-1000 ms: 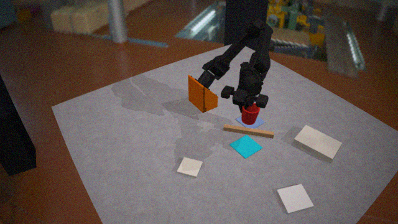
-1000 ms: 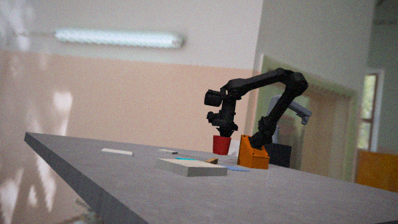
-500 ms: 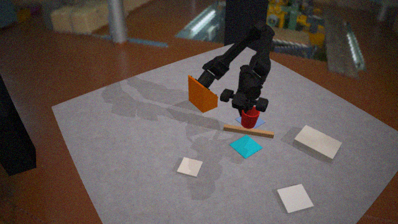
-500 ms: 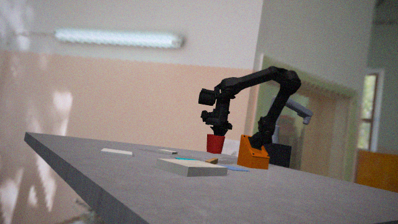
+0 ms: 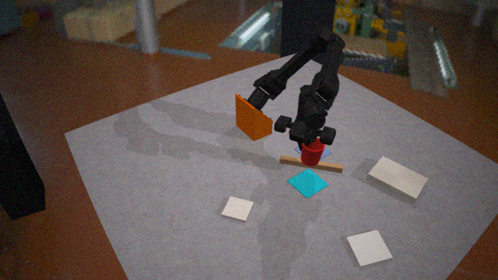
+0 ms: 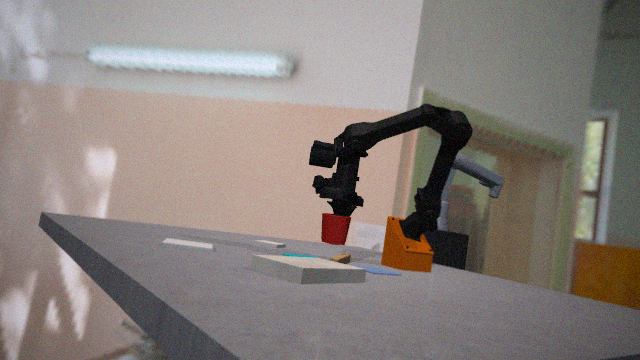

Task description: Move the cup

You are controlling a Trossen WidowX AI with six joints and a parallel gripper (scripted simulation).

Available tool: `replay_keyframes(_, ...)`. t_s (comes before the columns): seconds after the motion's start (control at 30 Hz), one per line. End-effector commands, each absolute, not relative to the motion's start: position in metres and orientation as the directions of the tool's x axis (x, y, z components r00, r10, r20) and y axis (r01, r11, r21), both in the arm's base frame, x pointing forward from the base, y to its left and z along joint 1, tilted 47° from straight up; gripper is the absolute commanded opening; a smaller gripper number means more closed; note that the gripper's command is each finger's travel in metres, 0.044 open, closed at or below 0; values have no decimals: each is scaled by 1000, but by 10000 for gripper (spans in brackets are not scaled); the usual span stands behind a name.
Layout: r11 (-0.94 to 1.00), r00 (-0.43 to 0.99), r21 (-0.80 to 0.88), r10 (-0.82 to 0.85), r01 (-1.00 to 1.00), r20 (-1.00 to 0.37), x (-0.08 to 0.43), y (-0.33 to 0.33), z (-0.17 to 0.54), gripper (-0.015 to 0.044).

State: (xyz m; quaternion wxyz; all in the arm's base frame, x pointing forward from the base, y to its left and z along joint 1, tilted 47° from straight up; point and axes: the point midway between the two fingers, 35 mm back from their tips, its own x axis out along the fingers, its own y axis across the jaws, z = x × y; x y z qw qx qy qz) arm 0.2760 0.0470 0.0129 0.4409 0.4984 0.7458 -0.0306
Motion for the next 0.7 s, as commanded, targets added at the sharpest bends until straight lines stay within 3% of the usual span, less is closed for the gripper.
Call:
replay_keyframes(0.0, 506, -113, 397, 714, 765, -691, 284, 43, 9, 0)
replay_keyframes(0.67, 507, -112, 398, 713, 765, -692, 313, 28, -8, 0)
